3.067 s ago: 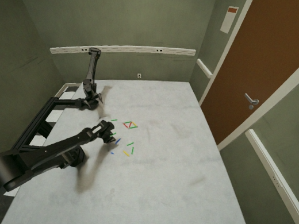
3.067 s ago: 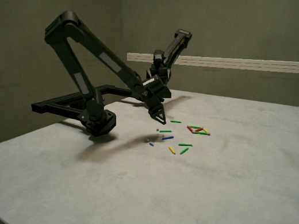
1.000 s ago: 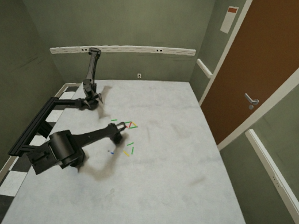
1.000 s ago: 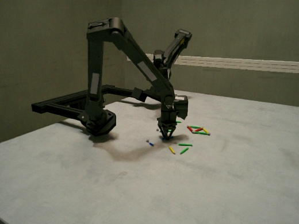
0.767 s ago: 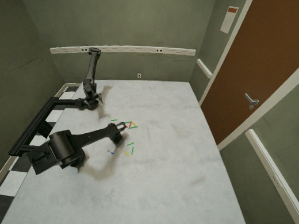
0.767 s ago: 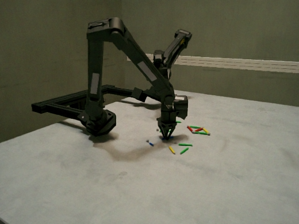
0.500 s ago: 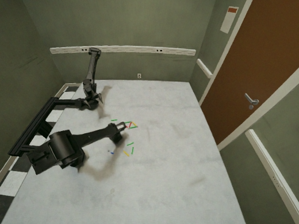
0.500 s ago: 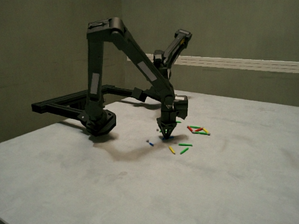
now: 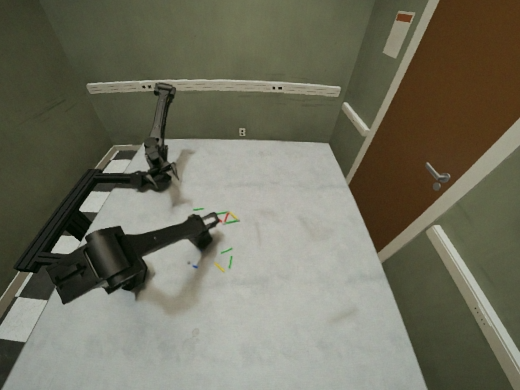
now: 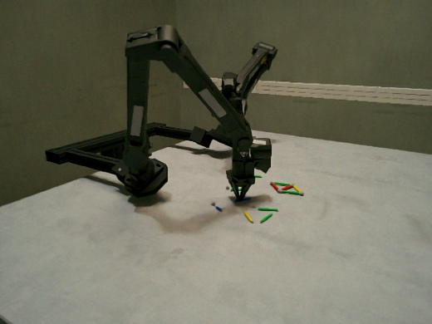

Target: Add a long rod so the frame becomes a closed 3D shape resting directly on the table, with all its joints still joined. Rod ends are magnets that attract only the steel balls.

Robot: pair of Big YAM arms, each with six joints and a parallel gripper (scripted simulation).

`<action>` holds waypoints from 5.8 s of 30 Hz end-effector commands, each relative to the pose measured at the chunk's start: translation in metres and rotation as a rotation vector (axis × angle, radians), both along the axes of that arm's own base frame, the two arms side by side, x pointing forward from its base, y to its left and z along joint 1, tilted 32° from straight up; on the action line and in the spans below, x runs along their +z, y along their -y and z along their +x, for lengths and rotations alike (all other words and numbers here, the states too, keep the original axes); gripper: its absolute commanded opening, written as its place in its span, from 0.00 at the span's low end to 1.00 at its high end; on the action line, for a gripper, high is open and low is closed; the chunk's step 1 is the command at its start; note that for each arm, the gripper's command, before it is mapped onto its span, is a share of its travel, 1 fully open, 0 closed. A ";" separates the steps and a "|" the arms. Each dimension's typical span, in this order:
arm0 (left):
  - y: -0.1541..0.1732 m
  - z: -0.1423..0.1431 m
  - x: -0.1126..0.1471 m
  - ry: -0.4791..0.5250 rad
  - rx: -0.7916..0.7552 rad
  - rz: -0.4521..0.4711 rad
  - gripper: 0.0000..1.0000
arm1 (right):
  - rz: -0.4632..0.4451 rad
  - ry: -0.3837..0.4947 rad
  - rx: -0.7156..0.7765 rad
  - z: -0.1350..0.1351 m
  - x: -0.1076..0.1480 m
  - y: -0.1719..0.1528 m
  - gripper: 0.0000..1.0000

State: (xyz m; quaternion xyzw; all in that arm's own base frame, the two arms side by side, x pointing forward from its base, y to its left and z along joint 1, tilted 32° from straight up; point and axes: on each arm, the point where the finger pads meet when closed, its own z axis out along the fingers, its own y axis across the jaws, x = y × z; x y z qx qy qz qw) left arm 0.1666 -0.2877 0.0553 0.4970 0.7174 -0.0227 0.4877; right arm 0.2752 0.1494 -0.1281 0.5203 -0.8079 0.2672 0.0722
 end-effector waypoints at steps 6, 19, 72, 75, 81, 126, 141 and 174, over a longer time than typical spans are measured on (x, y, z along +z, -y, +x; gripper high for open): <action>0.010 0.003 0.010 0.008 0.002 -0.024 1.00 | 0.028 0.026 0.008 -0.001 0.044 -0.037 0.00; 0.008 0.005 0.008 -0.031 0.253 -0.079 1.00 | 0.005 0.012 -0.003 0.011 0.016 -0.082 0.00; -0.019 0.011 0.019 0.158 0.436 -0.030 1.00 | -0.024 -0.086 0.135 0.052 -0.018 -0.151 0.00; -0.019 0.011 0.019 0.158 0.436 -0.030 1.00 | -0.029 -0.108 0.174 0.052 -0.018 -0.152 0.00; -0.019 0.011 0.019 0.158 0.436 -0.030 1.00 | -0.033 -0.156 0.285 0.047 -0.016 -0.168 0.00; -0.019 0.011 0.019 0.158 0.436 -0.030 1.00 | 0.250 -0.235 0.712 0.054 -0.004 -0.151 0.00; -0.019 0.011 0.019 0.158 0.436 -0.030 1.00 | 0.523 -0.256 0.876 0.049 -0.004 -0.148 0.00; -0.019 0.011 0.019 0.158 0.436 -0.030 1.00 | 0.938 -0.350 1.321 0.050 -0.013 -0.146 0.00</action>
